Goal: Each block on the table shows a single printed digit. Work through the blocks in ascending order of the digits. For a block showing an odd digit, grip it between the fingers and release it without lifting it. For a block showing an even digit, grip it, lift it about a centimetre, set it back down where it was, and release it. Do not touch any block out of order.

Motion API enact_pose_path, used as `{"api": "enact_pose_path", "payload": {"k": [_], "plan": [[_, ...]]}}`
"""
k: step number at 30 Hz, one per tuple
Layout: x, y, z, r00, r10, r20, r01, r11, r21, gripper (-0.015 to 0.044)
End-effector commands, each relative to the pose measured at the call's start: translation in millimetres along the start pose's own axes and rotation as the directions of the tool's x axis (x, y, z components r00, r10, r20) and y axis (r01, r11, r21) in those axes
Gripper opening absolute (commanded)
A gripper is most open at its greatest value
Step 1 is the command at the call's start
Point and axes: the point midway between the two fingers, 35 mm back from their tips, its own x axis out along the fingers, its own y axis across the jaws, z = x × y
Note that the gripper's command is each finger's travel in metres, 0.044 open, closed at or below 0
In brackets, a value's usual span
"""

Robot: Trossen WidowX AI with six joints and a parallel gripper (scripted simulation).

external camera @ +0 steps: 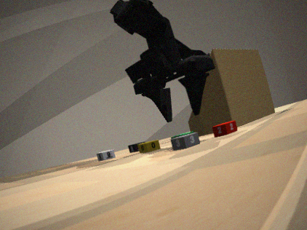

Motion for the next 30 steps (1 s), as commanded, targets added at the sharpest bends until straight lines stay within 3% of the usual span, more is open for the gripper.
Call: {"api": "enact_pose_path", "payload": {"k": [1, 3, 7, 19, 23, 30], "plan": [[-53, 2, 6, 0.999, 0.022, 0.025, -0.022, 1.000, 0.014, 0.0269], [-74, 1, 3, 0.999, 0.021, 0.025, -0.021, 1.000, 0.014, 0.0216], [-77, 1, 3, 0.999, 0.021, 0.025, -0.021, 1.000, 0.014, 0.0120], [-78, -9, 11, 0.999, 0.027, 0.025, -0.027, 1.000, 0.012, 0.0120], [-81, -73, 48, 0.999, 0.044, 0.031, -0.044, 0.999, 0.008, 0.0120], [-77, -178, 70, 0.999, 0.020, 0.030, -0.020, 1.000, 0.015, 0.0120]]}}
